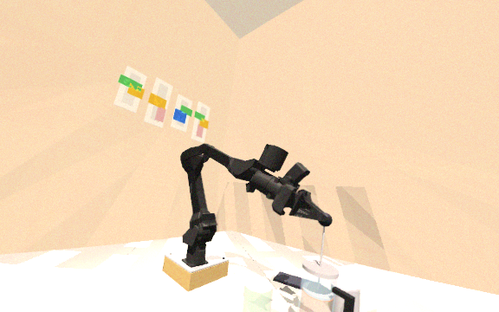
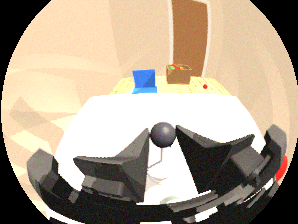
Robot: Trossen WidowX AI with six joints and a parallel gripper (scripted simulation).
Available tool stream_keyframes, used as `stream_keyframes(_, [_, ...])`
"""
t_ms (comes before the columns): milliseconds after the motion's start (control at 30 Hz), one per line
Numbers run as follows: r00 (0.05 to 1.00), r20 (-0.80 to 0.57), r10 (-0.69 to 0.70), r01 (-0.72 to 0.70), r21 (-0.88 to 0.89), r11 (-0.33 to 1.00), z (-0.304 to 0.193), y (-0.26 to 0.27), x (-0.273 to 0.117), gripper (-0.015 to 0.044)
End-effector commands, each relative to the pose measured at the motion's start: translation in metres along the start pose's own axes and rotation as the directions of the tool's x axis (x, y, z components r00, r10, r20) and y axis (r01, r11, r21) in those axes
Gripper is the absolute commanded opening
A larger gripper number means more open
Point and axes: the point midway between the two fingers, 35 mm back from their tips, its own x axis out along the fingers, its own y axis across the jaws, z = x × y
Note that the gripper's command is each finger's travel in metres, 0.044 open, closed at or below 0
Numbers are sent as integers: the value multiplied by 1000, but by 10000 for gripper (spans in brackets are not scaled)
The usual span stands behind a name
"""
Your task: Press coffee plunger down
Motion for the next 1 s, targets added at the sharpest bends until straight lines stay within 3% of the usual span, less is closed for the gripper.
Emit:
stream_keyframes(0, [997,-77,-3,2,-3,1000,-30,0,11,127])
stream_keyframes(967, [997,-76,-2,2,-3,1000,-59,0,38,127])
